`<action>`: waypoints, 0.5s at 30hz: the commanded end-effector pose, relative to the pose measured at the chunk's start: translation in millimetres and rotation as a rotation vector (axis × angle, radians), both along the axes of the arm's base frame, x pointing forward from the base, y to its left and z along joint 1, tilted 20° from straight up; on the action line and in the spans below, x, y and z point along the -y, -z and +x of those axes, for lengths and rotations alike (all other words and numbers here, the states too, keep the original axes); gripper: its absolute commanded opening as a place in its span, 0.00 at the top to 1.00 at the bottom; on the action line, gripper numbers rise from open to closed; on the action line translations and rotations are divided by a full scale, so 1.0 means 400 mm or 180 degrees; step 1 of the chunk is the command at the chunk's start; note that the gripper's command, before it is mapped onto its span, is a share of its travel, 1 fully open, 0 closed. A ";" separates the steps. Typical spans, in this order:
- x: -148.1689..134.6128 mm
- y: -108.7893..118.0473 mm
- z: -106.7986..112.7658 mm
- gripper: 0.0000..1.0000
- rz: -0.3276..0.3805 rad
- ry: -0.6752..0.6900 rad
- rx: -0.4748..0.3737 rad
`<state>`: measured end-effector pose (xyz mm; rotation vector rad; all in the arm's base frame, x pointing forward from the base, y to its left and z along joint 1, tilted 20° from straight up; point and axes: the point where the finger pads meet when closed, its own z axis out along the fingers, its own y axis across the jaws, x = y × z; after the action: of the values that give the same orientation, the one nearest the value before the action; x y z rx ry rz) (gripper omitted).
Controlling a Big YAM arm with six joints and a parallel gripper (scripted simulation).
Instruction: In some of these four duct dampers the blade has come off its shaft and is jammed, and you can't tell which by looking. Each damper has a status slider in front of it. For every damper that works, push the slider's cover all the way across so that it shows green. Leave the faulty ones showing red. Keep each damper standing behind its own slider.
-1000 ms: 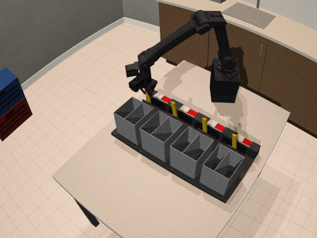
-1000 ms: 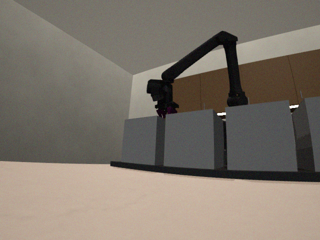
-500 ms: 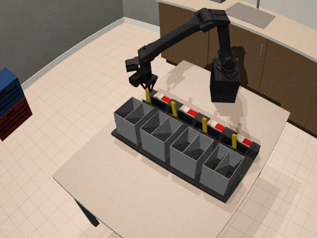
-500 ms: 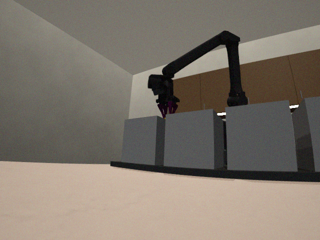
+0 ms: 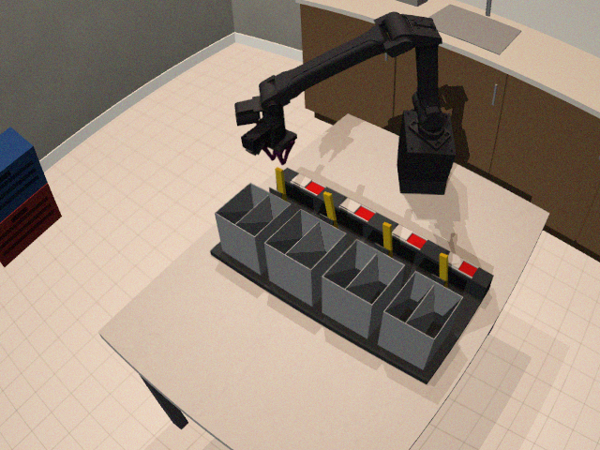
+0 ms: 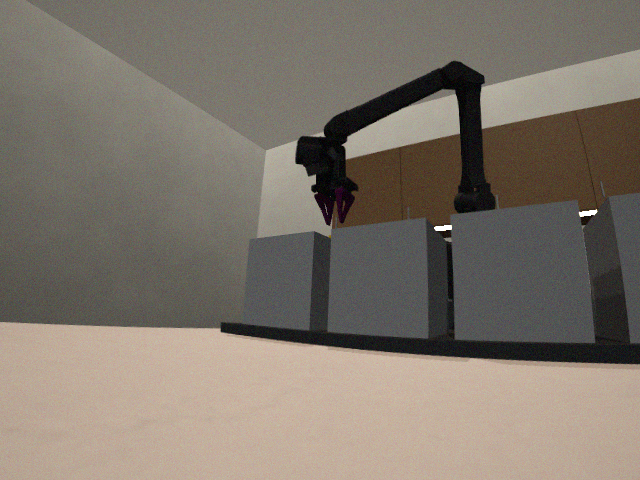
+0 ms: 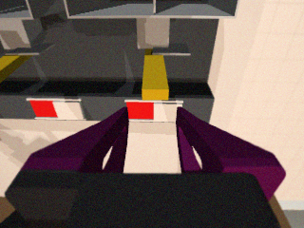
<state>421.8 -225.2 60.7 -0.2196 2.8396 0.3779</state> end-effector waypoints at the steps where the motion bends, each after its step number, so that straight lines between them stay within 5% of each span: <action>1: 0.043 -0.057 0.033 0.64 -0.0095 -0.0002 0.0142; 6: 0.012 -0.039 0.059 0.64 -0.0044 -0.0013 0.0063; 15: -0.005 -0.112 0.146 0.64 -0.0121 -0.0001 0.0132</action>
<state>461.5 -210.2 79.9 -0.2592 2.8360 0.3681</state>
